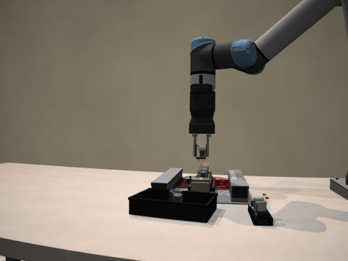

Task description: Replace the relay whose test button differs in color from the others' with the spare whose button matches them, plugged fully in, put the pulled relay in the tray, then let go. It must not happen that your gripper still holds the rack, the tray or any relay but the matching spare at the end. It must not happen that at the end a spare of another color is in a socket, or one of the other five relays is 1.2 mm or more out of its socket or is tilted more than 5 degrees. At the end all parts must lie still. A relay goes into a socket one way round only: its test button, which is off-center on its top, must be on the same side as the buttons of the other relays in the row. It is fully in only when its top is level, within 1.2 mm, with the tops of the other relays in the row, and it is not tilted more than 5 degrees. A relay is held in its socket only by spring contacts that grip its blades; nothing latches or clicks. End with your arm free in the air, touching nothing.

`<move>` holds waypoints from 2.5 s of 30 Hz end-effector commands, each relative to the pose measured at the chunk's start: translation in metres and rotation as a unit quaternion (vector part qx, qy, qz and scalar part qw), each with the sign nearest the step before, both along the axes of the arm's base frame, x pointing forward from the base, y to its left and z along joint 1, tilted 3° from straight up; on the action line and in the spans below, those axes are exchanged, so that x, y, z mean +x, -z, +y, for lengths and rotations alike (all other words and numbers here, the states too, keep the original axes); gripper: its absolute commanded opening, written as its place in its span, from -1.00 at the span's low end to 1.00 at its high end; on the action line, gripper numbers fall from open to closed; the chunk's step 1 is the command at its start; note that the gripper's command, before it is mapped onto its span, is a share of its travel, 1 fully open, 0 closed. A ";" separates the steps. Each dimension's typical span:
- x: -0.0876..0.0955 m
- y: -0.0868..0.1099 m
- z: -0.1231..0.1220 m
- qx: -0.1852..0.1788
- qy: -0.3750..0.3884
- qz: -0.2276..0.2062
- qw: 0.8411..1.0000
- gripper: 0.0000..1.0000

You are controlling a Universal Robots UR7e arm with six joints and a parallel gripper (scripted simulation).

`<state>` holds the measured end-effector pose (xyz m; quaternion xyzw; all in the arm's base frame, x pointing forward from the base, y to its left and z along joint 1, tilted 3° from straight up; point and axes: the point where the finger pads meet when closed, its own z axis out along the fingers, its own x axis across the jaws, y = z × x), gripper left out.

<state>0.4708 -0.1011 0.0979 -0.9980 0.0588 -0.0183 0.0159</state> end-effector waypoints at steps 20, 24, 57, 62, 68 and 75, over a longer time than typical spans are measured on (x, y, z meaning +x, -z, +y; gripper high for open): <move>-0.002 -0.001 0.005 0.000 0.000 -0.001 1.000 -1.00; -0.002 -0.001 0.005 0.000 0.000 -0.001 1.000 -1.00; -0.003 0.011 0.009 0.000 0.000 -0.001 1.000 -1.00; -0.003 0.021 0.009 0.000 0.000 -0.001 1.000 -1.00; -0.003 0.023 0.010 0.000 0.000 -0.001 1.000 -1.00; -0.003 0.023 0.010 0.000 0.000 -0.001 1.000 -1.00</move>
